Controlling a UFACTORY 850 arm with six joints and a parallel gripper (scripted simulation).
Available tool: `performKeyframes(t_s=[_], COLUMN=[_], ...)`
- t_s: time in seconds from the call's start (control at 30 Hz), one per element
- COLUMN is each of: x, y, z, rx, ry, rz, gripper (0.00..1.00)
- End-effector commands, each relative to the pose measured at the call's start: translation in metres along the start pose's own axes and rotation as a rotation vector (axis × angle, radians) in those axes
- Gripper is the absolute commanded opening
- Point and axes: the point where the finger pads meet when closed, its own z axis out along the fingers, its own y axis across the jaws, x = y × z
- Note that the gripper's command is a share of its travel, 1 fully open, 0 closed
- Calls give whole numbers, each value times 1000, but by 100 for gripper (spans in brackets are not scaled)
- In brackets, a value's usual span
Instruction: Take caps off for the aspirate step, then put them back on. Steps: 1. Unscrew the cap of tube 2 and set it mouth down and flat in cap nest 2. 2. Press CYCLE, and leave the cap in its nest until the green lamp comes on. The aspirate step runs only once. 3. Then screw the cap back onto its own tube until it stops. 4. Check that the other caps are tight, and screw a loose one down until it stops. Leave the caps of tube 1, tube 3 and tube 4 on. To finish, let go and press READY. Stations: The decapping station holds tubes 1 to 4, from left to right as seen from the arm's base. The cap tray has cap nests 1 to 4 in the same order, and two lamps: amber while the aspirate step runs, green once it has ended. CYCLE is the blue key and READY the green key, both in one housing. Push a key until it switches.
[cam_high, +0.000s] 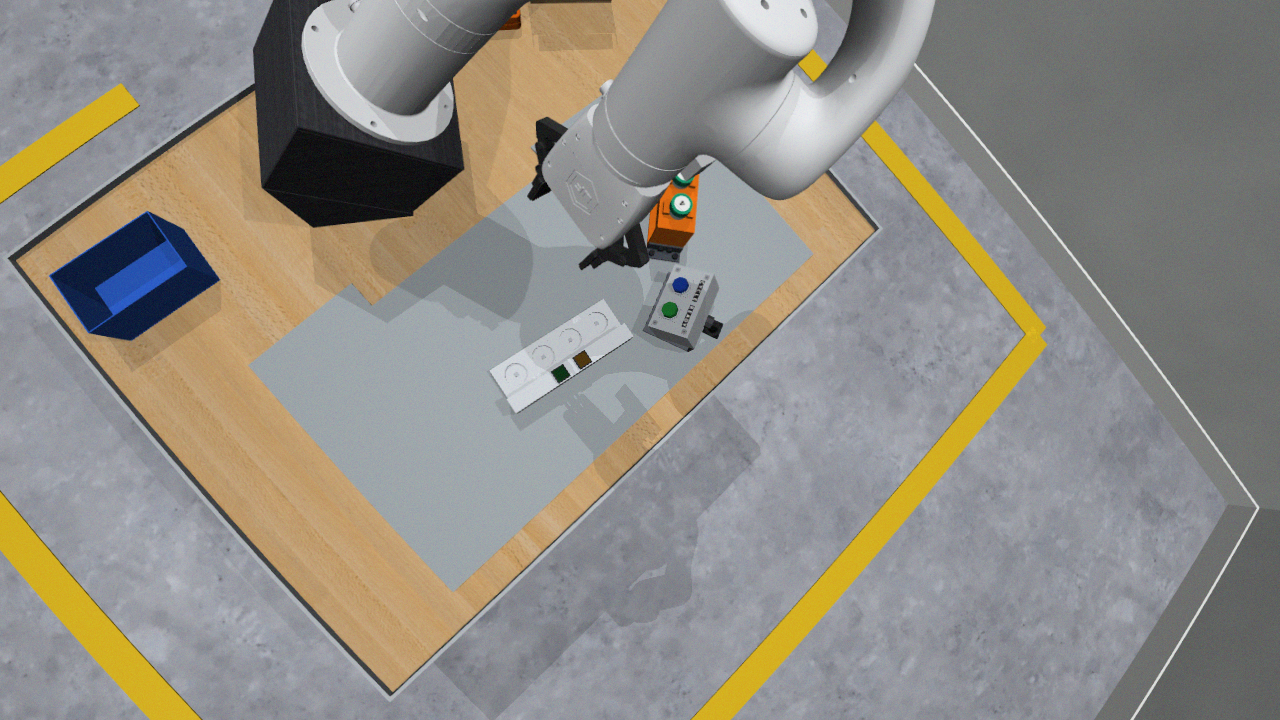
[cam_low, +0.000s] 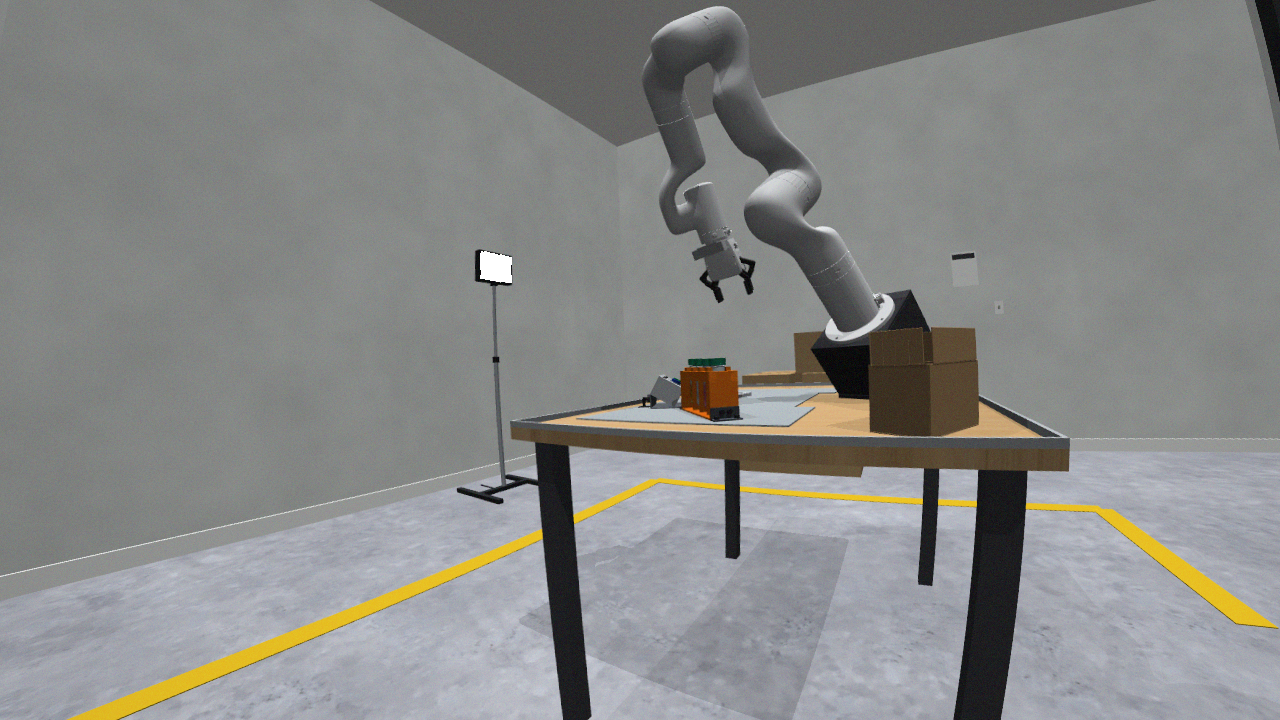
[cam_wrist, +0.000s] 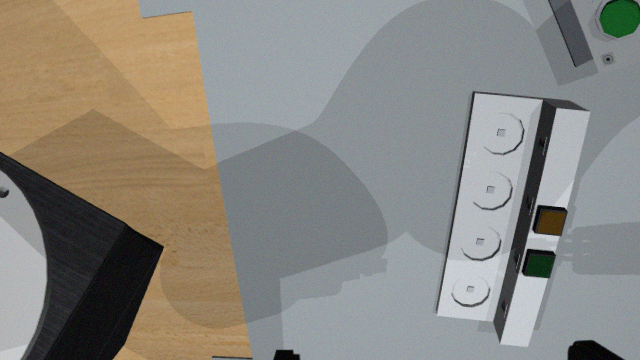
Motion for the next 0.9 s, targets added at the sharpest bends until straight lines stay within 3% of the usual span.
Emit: performKeyframes(t_s=[0.0, 0.53, 0.57, 0.87], x=[0, 0, 0, 0], y=[1, 1, 1, 1], z=[0, 0, 0, 0], rx=[-1, -1, -1, -1], ry=[-1, -1, -1, -1], rz=[0, 0, 0, 0], gripper=[100, 100, 46, 46])
